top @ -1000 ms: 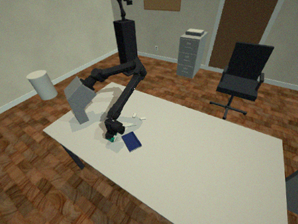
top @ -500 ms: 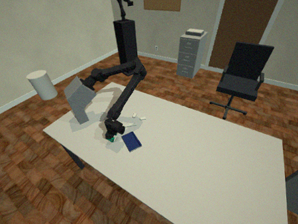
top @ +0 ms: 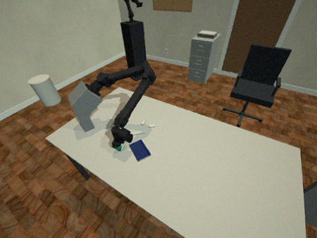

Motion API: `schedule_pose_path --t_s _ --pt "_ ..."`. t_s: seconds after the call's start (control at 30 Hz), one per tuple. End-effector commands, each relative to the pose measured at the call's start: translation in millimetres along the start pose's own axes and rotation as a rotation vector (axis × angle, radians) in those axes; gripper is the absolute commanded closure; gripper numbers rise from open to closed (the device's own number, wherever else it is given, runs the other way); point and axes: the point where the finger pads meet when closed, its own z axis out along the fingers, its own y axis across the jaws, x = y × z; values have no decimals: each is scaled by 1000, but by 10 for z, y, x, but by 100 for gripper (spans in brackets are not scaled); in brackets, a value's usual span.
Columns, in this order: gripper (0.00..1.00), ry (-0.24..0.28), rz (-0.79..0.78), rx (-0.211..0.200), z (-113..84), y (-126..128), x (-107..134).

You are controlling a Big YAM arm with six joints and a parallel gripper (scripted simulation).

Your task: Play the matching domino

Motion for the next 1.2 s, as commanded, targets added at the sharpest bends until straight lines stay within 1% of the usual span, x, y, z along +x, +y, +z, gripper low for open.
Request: schedule_pose_path --t_s 0.0,0.03,0.33,0.57,0.6,0.9,1.13,1.17 --pt "30 -3 -17 -5 -16 28 -73" --pt "30 -5 -2 3 -24 -11 -22" --pt "30 -6 -23 -4 -16 24 -97" --pt "30 -6 -23 -4 -16 24 -97" --pt "52 -5 -3 3 -24 -10 -21" --pt "52 -4 -20 -4 -16 27 -81" --pt "52 -4 -20 -4 -16 27 -81" --pt "52 -5 -4 3 -24 -10 -21"
